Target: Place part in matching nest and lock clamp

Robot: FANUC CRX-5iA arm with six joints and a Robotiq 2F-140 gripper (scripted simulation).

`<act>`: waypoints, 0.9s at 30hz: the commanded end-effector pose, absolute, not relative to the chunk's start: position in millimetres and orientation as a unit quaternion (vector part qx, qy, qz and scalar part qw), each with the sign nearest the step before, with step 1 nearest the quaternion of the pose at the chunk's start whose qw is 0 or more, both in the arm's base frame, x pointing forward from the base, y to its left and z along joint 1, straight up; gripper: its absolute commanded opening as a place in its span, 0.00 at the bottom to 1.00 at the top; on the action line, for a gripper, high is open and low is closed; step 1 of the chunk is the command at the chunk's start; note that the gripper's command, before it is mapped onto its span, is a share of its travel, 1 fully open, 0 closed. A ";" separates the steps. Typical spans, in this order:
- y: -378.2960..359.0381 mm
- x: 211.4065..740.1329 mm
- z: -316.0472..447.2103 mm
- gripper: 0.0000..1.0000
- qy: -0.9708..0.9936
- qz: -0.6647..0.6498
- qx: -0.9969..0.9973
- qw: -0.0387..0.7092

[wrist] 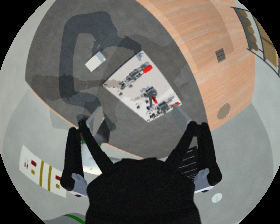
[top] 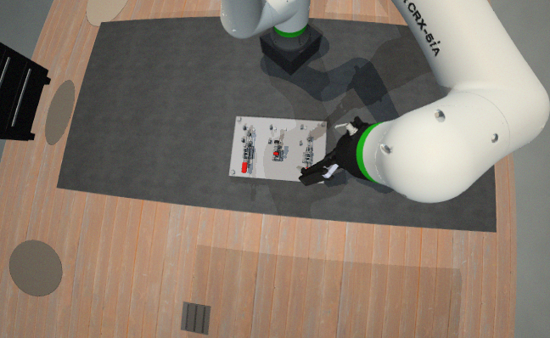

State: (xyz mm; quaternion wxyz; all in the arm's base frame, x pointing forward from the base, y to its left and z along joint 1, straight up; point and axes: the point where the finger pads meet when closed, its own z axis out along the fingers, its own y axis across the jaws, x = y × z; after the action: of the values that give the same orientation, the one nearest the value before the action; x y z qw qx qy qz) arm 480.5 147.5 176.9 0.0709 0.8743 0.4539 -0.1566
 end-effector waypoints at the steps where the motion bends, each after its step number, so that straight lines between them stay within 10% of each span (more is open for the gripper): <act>1: 147.6 480.6 177.1 1.00 0.454 -0.156 0.874 0.071; 27: 140.5 448.1 166.8 1.00 0.332 -0.098 0.936 0.062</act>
State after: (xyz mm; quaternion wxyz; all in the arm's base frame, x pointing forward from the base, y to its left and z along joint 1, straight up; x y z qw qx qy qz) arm 463.1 143.9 171.5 0.0640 0.9086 0.3911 -0.1318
